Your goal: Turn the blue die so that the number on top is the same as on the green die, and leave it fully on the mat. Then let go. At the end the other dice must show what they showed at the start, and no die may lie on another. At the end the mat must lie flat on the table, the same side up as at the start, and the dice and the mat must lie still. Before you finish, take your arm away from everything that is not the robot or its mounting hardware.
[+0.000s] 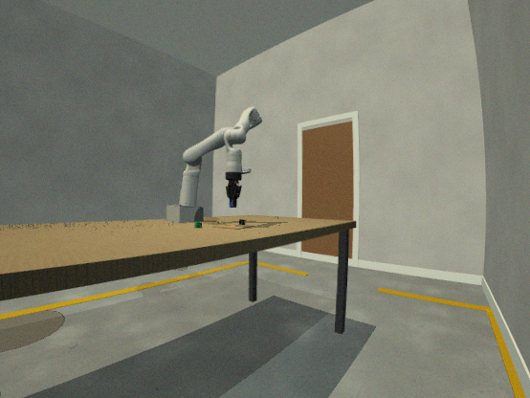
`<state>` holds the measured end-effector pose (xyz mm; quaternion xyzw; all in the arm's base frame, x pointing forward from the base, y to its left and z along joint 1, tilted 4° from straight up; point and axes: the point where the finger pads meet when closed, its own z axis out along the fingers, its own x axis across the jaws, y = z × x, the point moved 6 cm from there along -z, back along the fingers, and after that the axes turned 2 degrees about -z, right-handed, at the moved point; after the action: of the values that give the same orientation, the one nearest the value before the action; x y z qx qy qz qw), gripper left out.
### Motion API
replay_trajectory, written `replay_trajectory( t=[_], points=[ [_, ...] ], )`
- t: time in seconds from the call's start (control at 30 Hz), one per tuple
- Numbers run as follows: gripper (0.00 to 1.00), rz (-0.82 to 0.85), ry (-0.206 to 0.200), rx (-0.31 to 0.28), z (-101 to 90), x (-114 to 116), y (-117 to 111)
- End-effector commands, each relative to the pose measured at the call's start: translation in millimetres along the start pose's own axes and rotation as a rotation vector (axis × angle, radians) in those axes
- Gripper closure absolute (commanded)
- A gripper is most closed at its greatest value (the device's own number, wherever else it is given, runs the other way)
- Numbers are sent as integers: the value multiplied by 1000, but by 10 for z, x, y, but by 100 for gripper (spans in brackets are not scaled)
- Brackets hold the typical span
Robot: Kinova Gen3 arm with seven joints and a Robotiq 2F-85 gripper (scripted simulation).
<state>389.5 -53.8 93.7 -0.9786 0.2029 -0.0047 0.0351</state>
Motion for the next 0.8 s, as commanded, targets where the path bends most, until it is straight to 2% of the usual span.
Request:
replay_trajectory(
  t=[0.0,0.37,0.77],
  points=[
    [79,12,1,0,-1,-8,-35],
    [79,143,13,3,-15,-10,-108],
    [79,181,16,4,-20,-10,-130]
  ],
)
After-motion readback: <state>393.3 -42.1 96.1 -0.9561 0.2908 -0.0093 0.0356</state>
